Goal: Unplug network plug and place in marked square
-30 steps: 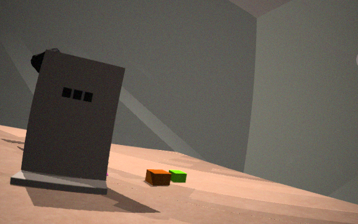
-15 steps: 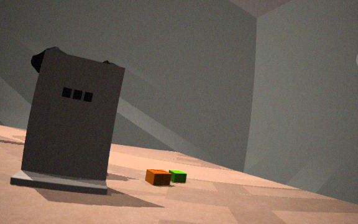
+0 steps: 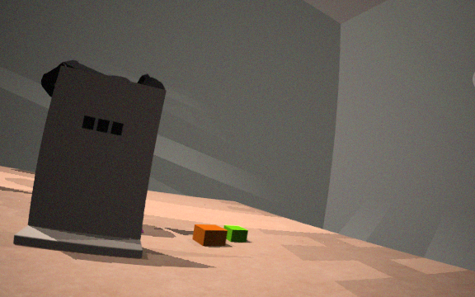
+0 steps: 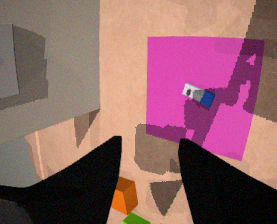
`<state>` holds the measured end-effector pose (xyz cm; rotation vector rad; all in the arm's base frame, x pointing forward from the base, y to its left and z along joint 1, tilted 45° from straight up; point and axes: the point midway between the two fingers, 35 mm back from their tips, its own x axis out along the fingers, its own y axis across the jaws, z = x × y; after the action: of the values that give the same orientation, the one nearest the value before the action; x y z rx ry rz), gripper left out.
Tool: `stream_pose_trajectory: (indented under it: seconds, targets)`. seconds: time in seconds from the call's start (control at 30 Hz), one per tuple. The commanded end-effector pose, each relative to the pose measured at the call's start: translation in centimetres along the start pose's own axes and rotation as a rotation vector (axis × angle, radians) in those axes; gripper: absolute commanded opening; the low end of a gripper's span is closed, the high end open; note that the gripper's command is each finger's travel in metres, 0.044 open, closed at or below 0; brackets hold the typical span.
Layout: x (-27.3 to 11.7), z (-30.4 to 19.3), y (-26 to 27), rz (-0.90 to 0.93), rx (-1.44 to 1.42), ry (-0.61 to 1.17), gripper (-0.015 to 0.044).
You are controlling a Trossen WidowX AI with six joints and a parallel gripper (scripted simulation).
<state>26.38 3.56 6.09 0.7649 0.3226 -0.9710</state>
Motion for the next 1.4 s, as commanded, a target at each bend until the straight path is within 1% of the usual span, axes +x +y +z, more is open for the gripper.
stream_pose_trajectory:
  seconds: [0.0,0.37,1.37]
  targets:
    - [-0.5,0.1,0.3,0.005,0.004,-0.003,0.0156]
    - [-1.4,0.1,0.8,0.002,-0.001,-0.002,0.0156]
    - [-8.2,0.0,5.6,0.003,0.001,0.0,0.0156]
